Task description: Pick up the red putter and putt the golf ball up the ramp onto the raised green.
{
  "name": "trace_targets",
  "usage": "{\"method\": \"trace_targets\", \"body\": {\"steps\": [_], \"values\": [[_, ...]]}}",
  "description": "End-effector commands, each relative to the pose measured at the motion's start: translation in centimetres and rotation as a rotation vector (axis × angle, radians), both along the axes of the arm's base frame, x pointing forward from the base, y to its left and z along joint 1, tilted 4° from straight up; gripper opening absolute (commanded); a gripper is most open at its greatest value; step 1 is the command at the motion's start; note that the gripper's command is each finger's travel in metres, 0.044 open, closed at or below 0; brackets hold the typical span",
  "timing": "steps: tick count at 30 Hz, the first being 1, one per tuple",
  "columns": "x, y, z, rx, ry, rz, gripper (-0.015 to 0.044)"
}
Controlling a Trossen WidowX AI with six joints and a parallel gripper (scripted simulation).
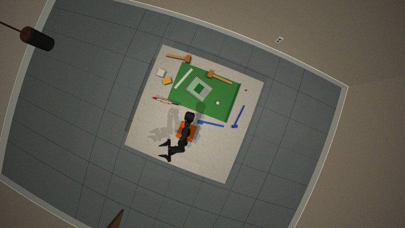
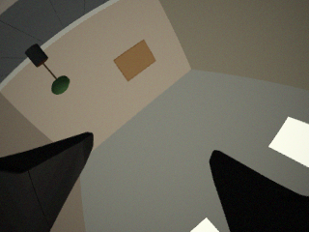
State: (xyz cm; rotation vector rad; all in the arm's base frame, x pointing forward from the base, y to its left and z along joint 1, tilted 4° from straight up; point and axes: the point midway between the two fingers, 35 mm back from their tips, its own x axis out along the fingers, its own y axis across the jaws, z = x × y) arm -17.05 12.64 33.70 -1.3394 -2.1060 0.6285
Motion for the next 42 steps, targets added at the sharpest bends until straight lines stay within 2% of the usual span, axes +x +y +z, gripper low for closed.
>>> {"method": "trace_targets", "body": {"steps": [1, 6, 12, 21, 26, 31, 37, 42], "values": [[-0.2, -0.1, 0.0, 0.001, 0.001, 0.010, 0.0426], [-4.1, -4.3, 0.4, 0.006, 0.018, 0.268, 0.0440], [-7.8, -11.8, 0.5, -0.011, 0.020, 0.634, 0.0440], [-8.3, -25.4, -0.7, -0.060, -0.049, 1.184, 0.0440], [-5.6, -32.8, -1.8, -0.101, -0.114, 1.476, 0.0440], [-0.7, -39.3, -3.1, -0.150, -0.205, 1.758, 0.0440], [7.1, -44.8, -5.0, -0.236, -0.347, 2.070, 0.0440], [14.9, -47.4, -6.8, -0.292, -0.518, 2.302, 0.0440]]}}
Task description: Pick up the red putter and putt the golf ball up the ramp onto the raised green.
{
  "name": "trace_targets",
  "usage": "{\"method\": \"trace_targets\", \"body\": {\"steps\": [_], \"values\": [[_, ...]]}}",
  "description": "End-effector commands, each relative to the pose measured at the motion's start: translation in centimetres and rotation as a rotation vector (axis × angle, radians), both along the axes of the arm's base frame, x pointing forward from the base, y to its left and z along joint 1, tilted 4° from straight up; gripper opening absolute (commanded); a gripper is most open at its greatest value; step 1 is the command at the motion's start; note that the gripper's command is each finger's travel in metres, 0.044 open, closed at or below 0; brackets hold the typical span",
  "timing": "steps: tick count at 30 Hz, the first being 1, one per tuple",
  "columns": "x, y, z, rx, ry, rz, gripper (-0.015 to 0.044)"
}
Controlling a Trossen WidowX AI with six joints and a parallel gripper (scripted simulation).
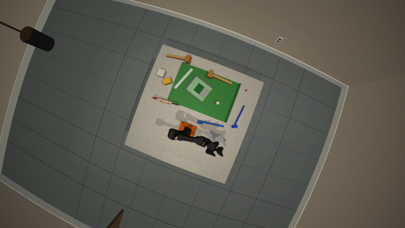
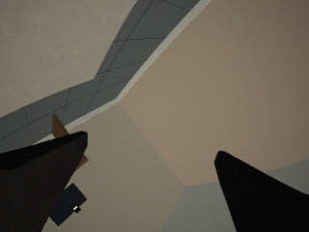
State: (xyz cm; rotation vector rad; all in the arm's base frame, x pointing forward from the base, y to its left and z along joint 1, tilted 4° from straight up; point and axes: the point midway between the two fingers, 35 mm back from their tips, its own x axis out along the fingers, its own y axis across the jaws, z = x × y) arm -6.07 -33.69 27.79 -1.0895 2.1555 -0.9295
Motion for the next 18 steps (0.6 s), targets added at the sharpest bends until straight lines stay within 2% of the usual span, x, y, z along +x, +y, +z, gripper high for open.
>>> {"method": "trace_targets", "body": {"steps": [1, 8, 10, 18], "values": [[5.5, -1.3, -1.3, 0.044, -0.076, 0.174, 0.0440], [17.1, -0.5, -4.1, 0.186, -0.210, 0.505, 0.0440], [19.6, 0.9, -5.7, 0.257, -0.170, 0.585, 0.0440], [29.8, 6.9, -8.6, 0.463, -0.247, 0.878, 0.0440]]}}
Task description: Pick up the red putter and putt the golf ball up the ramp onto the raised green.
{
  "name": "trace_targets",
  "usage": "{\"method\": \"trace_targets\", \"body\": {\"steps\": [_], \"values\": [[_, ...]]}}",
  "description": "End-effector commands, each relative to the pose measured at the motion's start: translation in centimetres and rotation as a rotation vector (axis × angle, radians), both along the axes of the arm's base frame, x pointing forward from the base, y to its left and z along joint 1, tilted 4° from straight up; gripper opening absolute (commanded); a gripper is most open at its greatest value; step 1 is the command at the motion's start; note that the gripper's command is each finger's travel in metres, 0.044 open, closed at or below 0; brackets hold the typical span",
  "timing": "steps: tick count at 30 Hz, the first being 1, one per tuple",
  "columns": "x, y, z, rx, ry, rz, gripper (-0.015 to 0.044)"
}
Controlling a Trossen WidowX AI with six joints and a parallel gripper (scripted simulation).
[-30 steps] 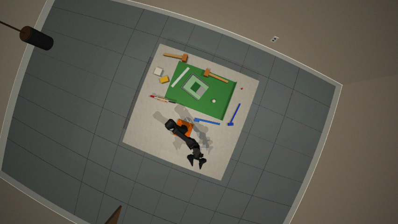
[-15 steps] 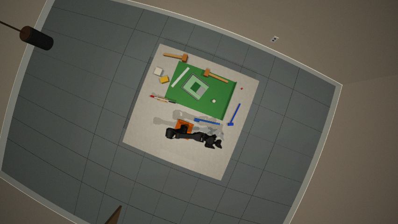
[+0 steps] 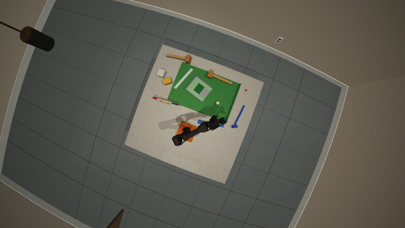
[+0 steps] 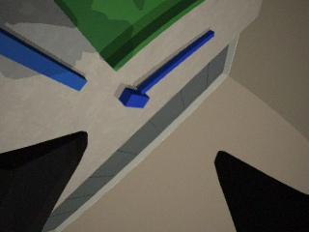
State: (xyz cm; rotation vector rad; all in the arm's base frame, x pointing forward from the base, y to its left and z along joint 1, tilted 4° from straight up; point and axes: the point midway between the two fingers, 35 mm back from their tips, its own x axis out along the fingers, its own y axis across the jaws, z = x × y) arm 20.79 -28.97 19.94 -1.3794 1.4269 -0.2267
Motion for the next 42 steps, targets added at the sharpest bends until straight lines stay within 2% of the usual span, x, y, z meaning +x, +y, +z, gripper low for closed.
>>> {"method": "trace_targets", "body": {"steps": [1, 8, 15, 22, 30, 33, 42], "values": [[4.1, 3.3, -1.1, 0.093, -0.022, 0.127, 0.0440], [11.2, 13.4, -3.7, 0.327, -0.024, 0.387, 0.0440], [13.9, 25.4, -6.0, 0.565, 0.061, 0.598, 0.0440], [11.8, 37.1, -8.0, 0.770, 0.256, 0.757, 0.0440], [4.6, 48.5, -9.6, 0.924, 0.563, 0.856, 0.0440], [2.7, 50.6, -9.8, 0.938, 0.620, 0.864, 0.0440], [2.6, 50.6, -12.0, 0.939, 0.624, 0.865, 0.0440]]}}
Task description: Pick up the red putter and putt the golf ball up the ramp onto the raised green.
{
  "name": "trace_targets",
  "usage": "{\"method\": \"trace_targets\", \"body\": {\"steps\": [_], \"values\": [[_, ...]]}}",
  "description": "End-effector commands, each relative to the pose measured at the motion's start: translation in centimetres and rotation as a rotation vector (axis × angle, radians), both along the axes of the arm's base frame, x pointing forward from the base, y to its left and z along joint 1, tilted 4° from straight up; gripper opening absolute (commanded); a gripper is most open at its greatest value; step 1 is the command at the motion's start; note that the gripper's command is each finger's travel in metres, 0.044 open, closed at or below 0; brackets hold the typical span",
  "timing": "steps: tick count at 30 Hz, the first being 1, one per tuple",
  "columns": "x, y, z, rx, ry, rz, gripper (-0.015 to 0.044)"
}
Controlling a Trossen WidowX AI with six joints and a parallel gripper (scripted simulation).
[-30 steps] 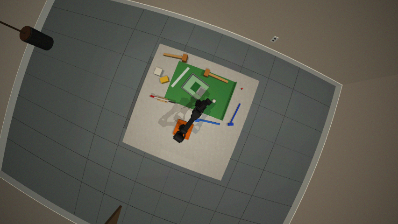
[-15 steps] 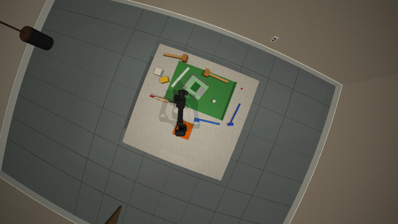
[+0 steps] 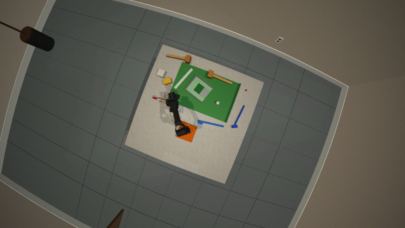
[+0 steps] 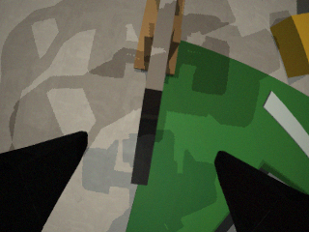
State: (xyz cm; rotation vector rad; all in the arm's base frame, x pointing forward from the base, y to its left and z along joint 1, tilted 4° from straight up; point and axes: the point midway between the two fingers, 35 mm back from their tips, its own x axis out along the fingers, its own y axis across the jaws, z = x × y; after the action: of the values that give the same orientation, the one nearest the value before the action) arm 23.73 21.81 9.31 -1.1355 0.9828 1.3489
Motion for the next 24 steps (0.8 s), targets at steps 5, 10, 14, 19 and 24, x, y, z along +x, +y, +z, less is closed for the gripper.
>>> {"method": "trace_targets", "body": {"steps": [5, 10, 14, 19, 24], "values": [[-0.4, -0.2, -1.6, -0.011, 0.020, -0.003, 0.0440], [-0.3, -0.3, -3.4, -0.011, 0.020, -0.003, 0.0440], [-0.3, -0.3, -3.8, -0.011, 0.020, -0.003, 0.0440], [-0.3, -0.3, -4.2, -0.011, 0.020, -0.003, 0.0440], [-0.3, -0.4, -5.0, -0.011, 0.020, -0.003, 0.0440]]}}
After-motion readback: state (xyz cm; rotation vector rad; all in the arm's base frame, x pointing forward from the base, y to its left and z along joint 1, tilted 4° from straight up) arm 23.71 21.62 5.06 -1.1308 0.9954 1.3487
